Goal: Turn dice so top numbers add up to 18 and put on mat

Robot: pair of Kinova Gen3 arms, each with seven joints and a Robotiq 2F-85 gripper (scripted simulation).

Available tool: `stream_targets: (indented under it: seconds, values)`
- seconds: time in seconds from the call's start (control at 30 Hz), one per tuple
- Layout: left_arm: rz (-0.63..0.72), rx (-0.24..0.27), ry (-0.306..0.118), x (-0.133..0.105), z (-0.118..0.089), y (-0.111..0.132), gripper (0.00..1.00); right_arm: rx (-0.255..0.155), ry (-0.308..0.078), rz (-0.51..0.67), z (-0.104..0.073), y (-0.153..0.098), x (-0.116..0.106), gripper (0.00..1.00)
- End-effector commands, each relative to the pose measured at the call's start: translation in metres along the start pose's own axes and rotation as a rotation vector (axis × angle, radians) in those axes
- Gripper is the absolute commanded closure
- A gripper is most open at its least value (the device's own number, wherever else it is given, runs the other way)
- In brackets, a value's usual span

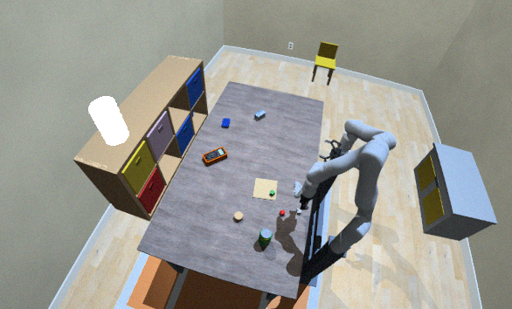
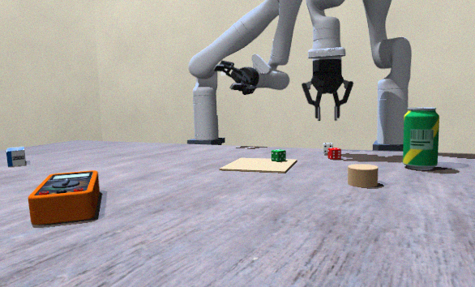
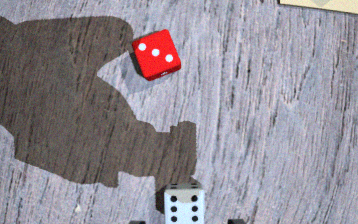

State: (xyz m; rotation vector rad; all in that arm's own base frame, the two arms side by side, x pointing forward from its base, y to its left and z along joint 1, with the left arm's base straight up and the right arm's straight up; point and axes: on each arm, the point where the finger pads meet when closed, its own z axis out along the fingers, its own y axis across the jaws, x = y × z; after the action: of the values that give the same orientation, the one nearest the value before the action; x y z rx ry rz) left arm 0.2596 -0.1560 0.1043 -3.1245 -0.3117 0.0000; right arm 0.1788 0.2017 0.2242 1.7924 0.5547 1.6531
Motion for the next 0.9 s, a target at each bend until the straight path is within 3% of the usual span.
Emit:
stream_targets:
  seconds: [0.0,0.87]
  values:
    - [0.000,-0.001,0.001,0.000,0.000,0.000,0.536,0.000,0.000,0.001,0.000,0.000,0.000,0.002]
    - [-0.001,-0.002,0.000,0.000,0.024,-0.001,0.536,0.000,0.000,0.001,0.000,0.000,0.000,0.002]
